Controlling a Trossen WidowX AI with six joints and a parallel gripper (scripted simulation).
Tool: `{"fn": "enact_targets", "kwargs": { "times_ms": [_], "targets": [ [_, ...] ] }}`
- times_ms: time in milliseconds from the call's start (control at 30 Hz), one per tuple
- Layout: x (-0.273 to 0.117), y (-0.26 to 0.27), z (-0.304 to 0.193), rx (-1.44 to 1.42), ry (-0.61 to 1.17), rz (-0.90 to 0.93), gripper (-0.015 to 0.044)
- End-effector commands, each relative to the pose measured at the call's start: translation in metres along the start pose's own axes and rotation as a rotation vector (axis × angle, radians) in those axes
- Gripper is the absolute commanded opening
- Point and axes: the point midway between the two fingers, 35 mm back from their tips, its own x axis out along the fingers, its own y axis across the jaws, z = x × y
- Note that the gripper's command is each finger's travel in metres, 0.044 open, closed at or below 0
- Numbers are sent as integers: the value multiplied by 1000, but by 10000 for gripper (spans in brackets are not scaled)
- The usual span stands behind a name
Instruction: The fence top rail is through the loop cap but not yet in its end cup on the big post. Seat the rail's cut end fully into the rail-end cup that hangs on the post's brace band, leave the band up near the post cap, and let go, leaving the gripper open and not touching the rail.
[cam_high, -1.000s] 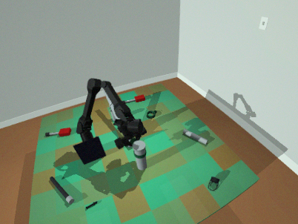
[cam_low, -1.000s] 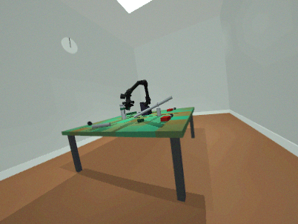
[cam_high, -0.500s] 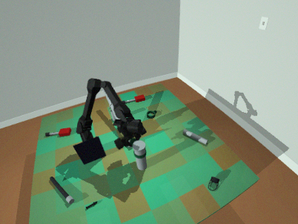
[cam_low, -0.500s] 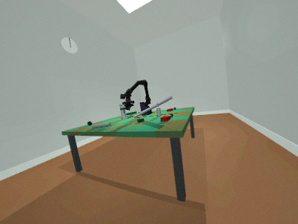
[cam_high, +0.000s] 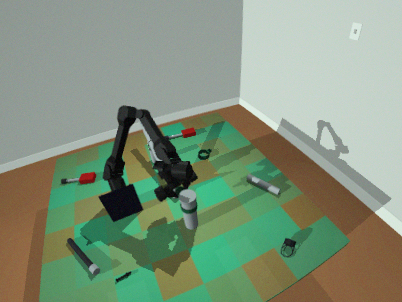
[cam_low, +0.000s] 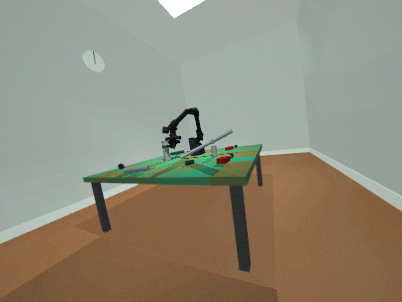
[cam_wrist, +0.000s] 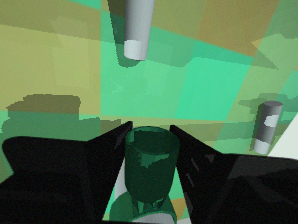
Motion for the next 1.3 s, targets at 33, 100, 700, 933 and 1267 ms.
{"fn": "enact_targets", "kwargs": {
  "times_ms": [33,100,700,933,1267],
  "targets": [
    [-3,-1,3,1,0,0,315],
    [-7,-3,7,2,0,0,368],
    [-53,-17,53,238,-9,-43,440],
    [-97,-23,105,905,-88,-136,440],
    [-130,-19,155,1512,-223,-178,440]
  ]
}}
